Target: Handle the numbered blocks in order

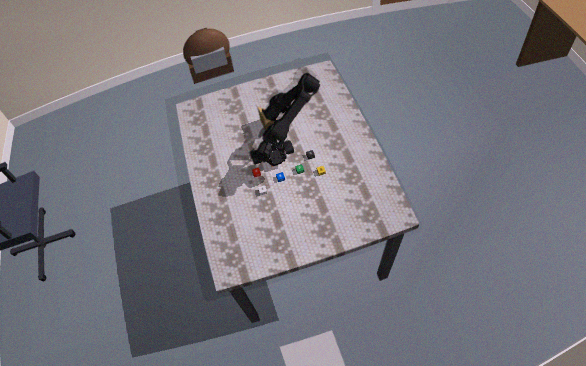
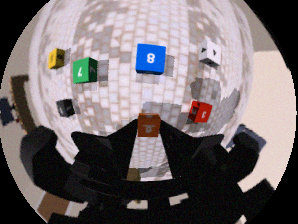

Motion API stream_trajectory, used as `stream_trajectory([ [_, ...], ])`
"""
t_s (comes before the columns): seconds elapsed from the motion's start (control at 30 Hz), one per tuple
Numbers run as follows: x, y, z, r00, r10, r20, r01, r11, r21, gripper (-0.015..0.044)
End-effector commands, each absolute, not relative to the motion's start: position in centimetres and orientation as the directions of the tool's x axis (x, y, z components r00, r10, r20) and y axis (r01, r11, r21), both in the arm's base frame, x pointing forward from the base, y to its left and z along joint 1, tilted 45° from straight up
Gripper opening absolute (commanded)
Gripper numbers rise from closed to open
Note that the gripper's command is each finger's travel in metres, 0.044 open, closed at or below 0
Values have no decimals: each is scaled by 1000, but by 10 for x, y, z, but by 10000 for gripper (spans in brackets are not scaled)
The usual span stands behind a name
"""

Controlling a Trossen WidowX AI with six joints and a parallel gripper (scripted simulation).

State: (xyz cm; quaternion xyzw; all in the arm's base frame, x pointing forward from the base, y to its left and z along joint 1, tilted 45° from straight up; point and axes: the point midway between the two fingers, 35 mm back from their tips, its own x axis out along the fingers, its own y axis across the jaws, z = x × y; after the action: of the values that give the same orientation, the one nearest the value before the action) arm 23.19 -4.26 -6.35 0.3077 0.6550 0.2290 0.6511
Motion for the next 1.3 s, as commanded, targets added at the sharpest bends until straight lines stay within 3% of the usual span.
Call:
stream_trajectory([
  [0.0,232,-42,-64,39,703,-710,108,704,702,120],
  [1.27,231,-53,-53,39,702,-711,108,704,702,120],
])
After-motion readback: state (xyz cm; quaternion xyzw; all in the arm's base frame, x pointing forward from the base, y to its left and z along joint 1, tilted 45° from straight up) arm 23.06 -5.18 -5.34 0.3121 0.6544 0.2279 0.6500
